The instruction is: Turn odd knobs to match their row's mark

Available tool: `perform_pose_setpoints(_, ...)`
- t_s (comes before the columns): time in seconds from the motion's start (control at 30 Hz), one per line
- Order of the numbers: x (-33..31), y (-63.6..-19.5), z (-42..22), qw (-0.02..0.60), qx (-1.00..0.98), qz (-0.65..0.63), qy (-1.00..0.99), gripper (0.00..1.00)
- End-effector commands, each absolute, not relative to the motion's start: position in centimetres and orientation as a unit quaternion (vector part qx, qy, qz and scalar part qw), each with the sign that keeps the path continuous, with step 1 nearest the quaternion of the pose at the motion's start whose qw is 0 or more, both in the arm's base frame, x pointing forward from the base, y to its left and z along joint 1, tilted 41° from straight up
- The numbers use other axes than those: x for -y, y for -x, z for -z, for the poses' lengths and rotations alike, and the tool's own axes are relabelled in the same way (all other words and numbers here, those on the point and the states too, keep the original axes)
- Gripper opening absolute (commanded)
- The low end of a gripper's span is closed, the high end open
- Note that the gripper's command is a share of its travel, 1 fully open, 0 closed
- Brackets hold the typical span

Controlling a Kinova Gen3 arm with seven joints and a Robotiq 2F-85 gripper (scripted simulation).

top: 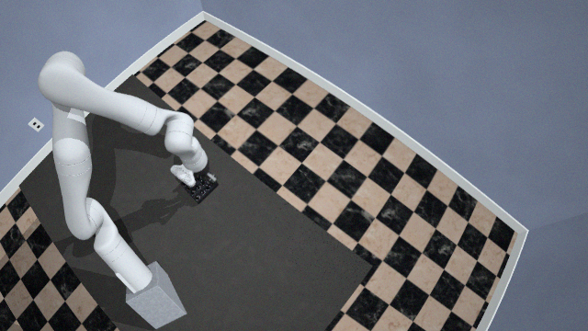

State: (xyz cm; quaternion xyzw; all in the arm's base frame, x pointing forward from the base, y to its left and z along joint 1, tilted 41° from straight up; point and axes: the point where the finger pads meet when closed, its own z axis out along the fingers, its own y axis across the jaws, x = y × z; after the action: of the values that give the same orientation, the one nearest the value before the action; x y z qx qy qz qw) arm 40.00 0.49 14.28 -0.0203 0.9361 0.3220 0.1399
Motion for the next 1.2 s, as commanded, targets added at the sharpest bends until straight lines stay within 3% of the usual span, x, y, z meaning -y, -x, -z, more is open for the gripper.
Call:
perform_pose_setpoints(0.0, -0.58, -40.62, -14.76, 0.132, -0.936, -0.326, -0.005, 0.19)
perform_pose_setpoints(1.17, -0.47, -40.89, -14.95, 0.127, -0.935, -0.330, -0.024, 0.19)
